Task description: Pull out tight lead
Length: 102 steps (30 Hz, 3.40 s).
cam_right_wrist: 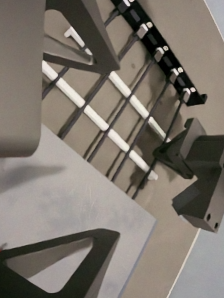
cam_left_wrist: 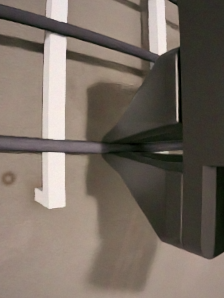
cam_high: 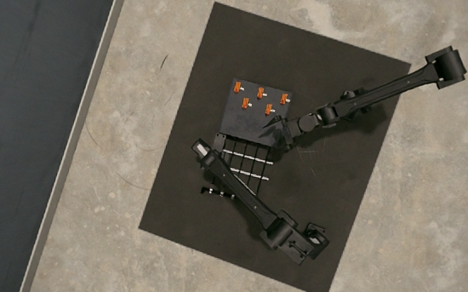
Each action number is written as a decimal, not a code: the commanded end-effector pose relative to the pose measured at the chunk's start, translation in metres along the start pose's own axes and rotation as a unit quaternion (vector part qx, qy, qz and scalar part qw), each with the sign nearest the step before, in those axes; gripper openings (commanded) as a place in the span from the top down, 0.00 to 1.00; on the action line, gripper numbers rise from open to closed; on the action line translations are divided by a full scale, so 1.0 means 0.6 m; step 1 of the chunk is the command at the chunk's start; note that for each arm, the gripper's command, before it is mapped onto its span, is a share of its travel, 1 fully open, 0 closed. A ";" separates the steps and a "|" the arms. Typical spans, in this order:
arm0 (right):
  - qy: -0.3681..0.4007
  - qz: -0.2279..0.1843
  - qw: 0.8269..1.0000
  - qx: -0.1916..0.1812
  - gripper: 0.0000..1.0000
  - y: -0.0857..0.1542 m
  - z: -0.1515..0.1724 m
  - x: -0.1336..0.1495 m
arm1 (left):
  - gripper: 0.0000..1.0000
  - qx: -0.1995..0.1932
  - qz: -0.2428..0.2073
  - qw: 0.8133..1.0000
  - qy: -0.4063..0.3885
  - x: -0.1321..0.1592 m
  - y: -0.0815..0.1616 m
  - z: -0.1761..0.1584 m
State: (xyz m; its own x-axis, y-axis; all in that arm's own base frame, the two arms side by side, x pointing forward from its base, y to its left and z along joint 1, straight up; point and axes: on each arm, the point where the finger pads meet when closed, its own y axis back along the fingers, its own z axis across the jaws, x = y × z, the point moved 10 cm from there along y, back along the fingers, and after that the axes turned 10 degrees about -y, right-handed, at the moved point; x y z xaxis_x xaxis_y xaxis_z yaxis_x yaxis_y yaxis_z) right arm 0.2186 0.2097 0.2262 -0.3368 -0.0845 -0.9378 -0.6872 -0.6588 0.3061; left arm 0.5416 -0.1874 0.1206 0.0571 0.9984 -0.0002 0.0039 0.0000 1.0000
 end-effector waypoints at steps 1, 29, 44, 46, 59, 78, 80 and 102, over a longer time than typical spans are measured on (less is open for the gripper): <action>-0.001 -0.018 1.000 -0.003 0.00 0.000 0.003 -0.017 | 1.00 -0.034 -0.009 0.999 -0.007 -0.010 0.050 0.016; -0.001 -0.018 1.000 -0.003 0.00 0.000 0.003 -0.017 | 1.00 -0.008 -0.002 1.000 -0.006 -0.007 0.059 0.013; -0.001 -0.018 1.000 -0.003 0.00 0.000 0.003 -0.017 | 0.00 -0.063 -0.063 0.980 0.180 0.028 0.113 -0.027; -0.001 -0.018 1.000 -0.003 0.00 0.000 0.003 -0.017 | 0.00 -0.078 -0.083 0.969 0.220 0.033 0.127 -0.035; -0.001 -0.018 1.000 -0.003 0.00 0.000 0.003 -0.017 | 0.00 -0.155 -0.191 0.871 0.426 0.027 0.204 -0.092; -0.001 -0.018 1.000 -0.003 0.00 0.000 0.003 -0.017 | 0.00 -0.214 -0.235 0.803 0.504 0.031 0.245 -0.110; -0.001 -0.018 1.000 -0.003 0.00 0.000 0.003 -0.017 | 0.00 -0.214 -0.235 0.803 0.504 0.031 0.245 -0.110; 0.019 0.019 0.998 -0.050 0.00 0.006 -0.003 -0.040 | 0.68 -0.100 -0.098 0.977 0.163 0.007 0.142 -0.090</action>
State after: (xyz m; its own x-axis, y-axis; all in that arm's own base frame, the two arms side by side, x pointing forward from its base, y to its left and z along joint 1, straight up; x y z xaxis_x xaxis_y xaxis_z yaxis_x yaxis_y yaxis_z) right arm 0.2139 0.2011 0.2223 -0.3659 -0.1654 -0.9158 -0.5907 -0.7192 0.3659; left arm 0.4718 -0.1650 0.1940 -0.4353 0.8598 -0.2669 -0.2382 0.1759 0.9551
